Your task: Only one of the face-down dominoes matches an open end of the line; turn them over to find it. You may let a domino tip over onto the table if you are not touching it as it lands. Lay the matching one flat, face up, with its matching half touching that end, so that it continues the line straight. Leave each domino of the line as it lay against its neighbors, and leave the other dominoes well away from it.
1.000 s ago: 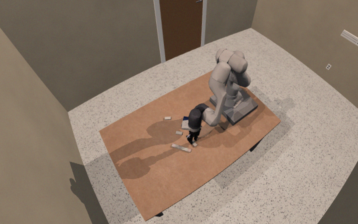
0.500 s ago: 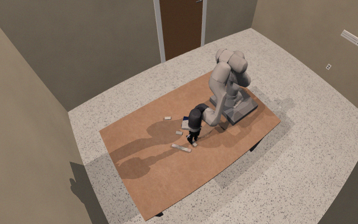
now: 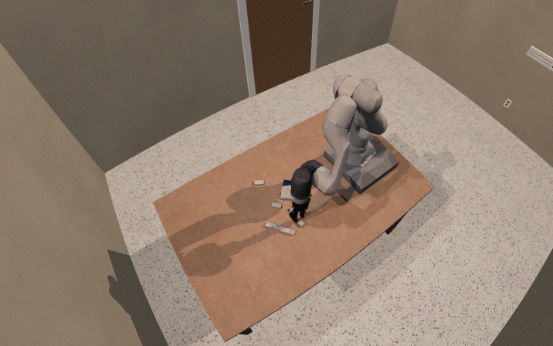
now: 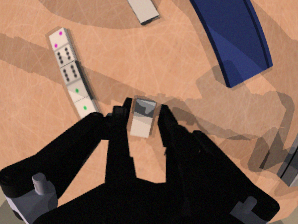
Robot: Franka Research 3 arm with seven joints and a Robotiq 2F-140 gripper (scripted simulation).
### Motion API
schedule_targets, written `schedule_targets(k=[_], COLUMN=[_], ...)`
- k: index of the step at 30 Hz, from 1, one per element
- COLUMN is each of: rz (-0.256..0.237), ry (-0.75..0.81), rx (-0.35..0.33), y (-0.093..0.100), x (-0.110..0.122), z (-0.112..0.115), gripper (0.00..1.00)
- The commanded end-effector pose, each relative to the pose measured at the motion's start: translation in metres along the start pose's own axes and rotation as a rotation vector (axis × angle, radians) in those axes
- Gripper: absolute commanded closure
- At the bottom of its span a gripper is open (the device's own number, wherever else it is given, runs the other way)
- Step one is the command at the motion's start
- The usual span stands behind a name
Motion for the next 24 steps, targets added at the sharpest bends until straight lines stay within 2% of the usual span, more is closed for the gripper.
schedule_targets(k=[1,8,10,12,16,24], rz=[-0.003,0.001,0.014,0.014,0.028,0.029], ry=[0.003,0.003,0.002,0.002,0.003,0.003], rx=[-0.003,-0.013,-0.055,-0.055,-0.138,-0.139], y=[0.001,0.001,0.006,0.006,0.014,0.012], x=[0.0,0.0,-0.001,-0.001,-0.003,-0.004], z=[0.001,0.0,-0.005,-0.005,-0.014,-0.014], gripper=[0.67,0.67,0.67,0.67,0.67,0.67])
Point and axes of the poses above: the point where the finger pads meet when closed, its own y axis back along the fingers, its own x axis across the jaws, z = x × y, the point moved 9 cm from there along y, back along the fingers, and after that the axes turned 13 degrees about -y, right-handed, at the moved point
